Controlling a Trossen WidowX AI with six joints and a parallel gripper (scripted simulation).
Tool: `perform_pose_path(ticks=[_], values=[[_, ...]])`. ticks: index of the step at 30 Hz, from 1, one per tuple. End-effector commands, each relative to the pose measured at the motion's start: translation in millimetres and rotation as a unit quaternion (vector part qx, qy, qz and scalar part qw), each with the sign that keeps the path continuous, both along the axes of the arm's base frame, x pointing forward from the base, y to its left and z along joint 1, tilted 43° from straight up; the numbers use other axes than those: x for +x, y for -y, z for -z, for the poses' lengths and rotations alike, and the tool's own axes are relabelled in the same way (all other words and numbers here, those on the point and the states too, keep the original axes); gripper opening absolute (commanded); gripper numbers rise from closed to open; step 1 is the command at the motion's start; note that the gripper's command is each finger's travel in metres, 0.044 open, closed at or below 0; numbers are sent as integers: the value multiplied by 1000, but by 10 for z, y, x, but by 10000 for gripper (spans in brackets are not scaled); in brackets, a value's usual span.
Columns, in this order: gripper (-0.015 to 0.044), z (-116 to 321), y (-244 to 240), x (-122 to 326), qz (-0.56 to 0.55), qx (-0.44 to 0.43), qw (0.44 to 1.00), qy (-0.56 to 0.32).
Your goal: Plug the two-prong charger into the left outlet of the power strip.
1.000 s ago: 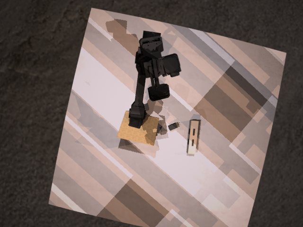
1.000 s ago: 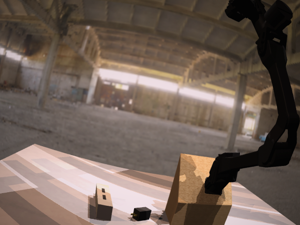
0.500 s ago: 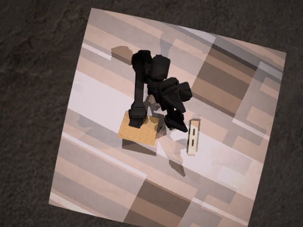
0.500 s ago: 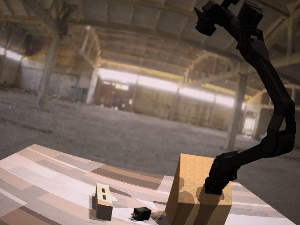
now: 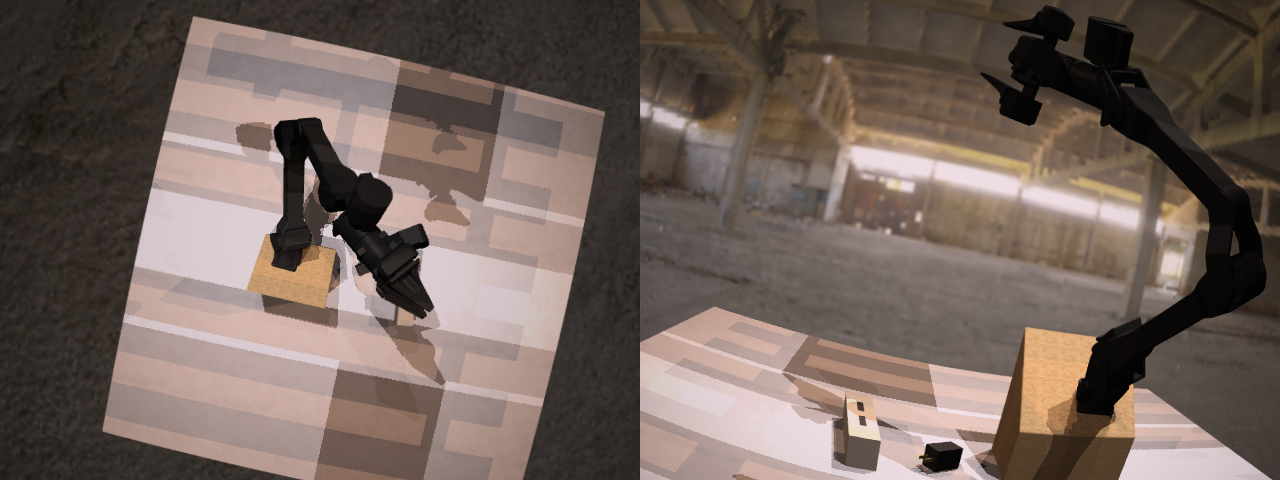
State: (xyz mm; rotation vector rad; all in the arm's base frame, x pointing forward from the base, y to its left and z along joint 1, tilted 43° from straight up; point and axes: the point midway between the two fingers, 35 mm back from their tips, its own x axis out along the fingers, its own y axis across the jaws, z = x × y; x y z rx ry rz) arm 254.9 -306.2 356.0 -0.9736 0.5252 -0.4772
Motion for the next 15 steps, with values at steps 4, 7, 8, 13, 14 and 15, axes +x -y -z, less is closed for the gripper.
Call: perform_pose_path(ticks=[4, 7, 8, 13, 14, 15], values=[[440, 553, -203, 305, -54, 78, 995, -37], [440, 795, -324, 425, -78, 112, 989, -56], [440, 875, -368, 461, -86, 123, 987, -62], [440, 1266, -613, 617, -123, 178, 972, -96], [440, 1342, -666, 642, -130, 189, 968, -103], [440, 1417, -721, 666, -137, 199, 964, -110]])
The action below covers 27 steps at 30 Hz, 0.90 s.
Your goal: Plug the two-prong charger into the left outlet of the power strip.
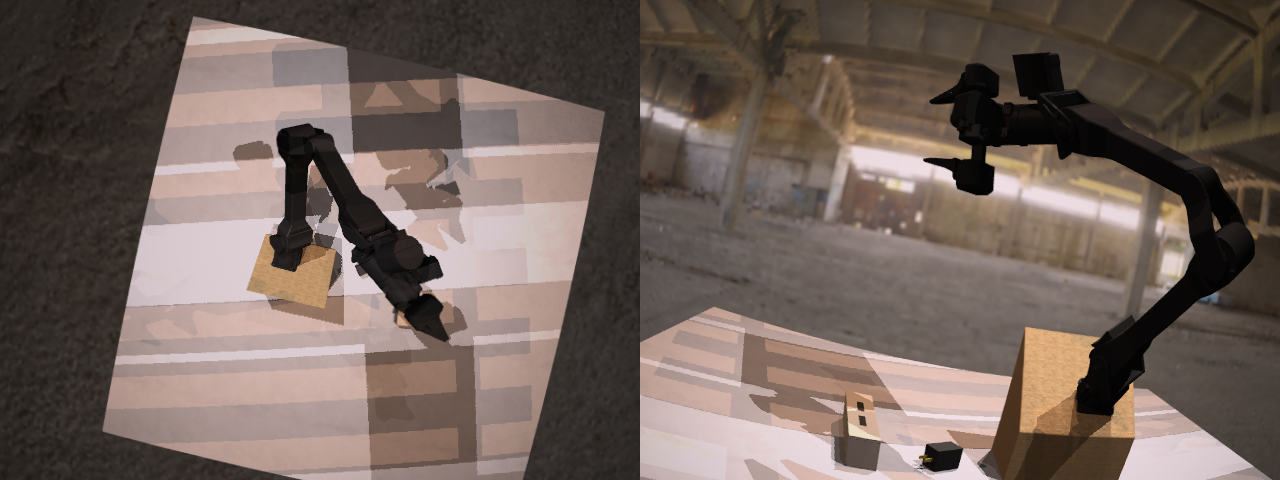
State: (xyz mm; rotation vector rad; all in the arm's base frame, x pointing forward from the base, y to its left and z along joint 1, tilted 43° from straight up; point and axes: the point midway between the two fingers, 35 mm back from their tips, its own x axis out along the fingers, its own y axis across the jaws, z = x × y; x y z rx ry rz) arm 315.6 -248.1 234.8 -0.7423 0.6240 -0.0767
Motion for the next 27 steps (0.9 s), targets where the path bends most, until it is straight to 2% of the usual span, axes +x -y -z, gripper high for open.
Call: perform_pose_path(ticks=[1, 14, 27], values=[[440, 281, -197, 80, -26, 42, 998, -26], [440, 1171, -1011, 172, -115, 174, 969, -133], [440, 1868, -1873, -84, -182, 288, 905, -255]])
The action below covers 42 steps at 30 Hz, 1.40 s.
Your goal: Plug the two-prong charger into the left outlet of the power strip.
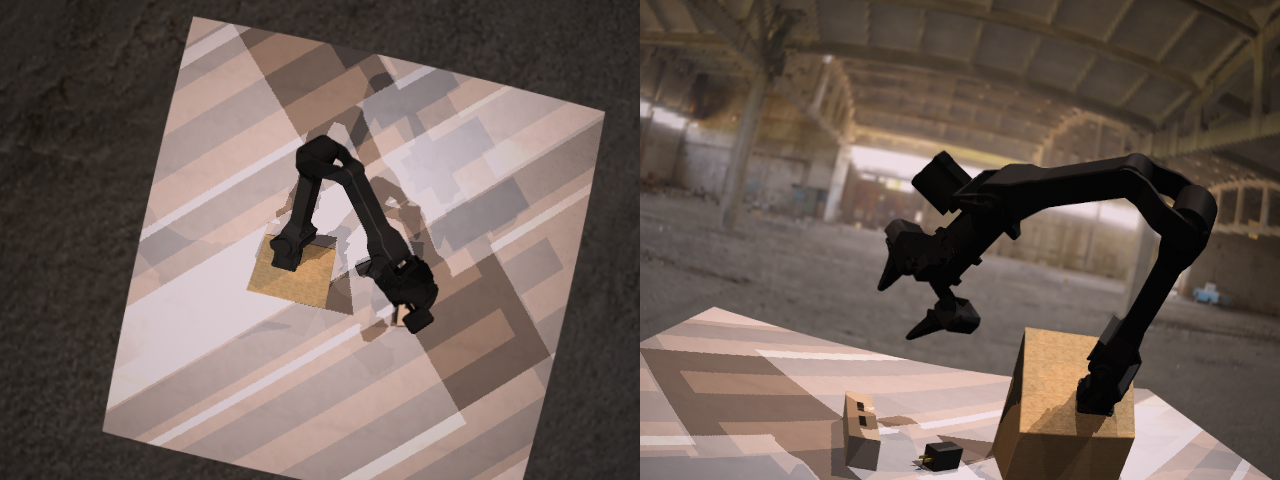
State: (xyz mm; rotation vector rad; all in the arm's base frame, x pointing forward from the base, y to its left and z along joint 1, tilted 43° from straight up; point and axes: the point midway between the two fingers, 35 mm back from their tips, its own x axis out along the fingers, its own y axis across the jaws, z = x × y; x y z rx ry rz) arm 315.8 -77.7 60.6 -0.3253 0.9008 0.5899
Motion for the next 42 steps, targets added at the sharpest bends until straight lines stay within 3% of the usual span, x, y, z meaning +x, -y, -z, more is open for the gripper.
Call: perform_pose_path(ticks=[1, 22, 42], values=[[440, 170, -233, -119, -19, 32, 999, -39], [440, 738, -1292, -976, -111, 157, 945, -263], [440, 879, -1428, -962, -111, 158, 945, -265]])
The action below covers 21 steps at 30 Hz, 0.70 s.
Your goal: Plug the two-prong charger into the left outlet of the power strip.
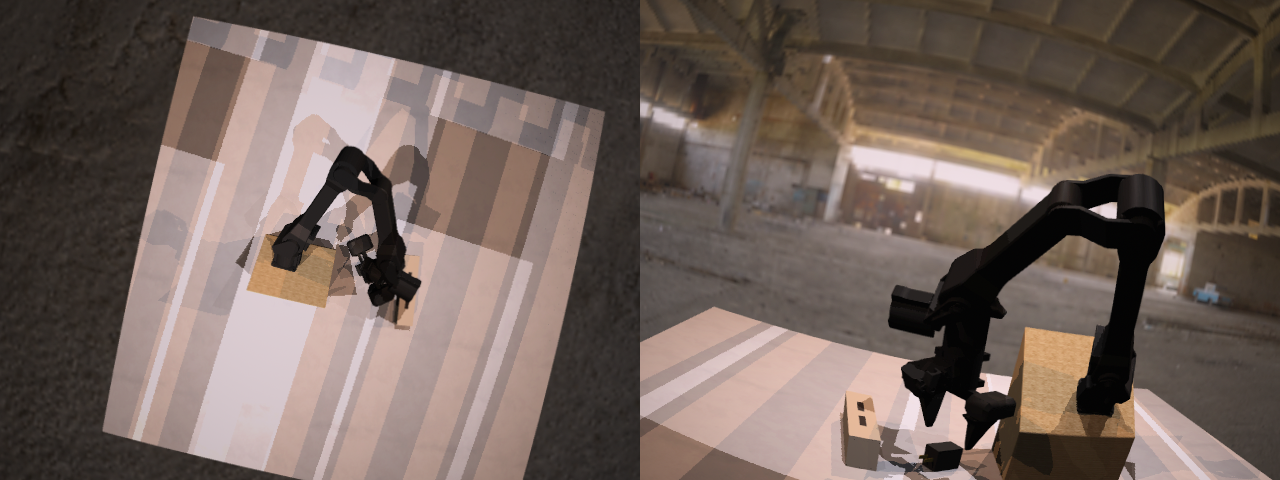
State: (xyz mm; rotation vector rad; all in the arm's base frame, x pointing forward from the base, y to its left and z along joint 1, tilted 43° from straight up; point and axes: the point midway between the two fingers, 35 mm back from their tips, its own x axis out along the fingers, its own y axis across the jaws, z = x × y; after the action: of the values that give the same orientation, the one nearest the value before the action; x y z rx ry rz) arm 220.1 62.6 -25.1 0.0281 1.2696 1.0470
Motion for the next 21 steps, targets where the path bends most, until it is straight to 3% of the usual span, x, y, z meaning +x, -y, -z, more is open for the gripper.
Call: perform_pose_path(ticks=[1, 21], values=[[440, 35, -35, -5, 1, 1, 1000, -2], [440, 273, -263, -9, 1, 2, 1000, -2]])
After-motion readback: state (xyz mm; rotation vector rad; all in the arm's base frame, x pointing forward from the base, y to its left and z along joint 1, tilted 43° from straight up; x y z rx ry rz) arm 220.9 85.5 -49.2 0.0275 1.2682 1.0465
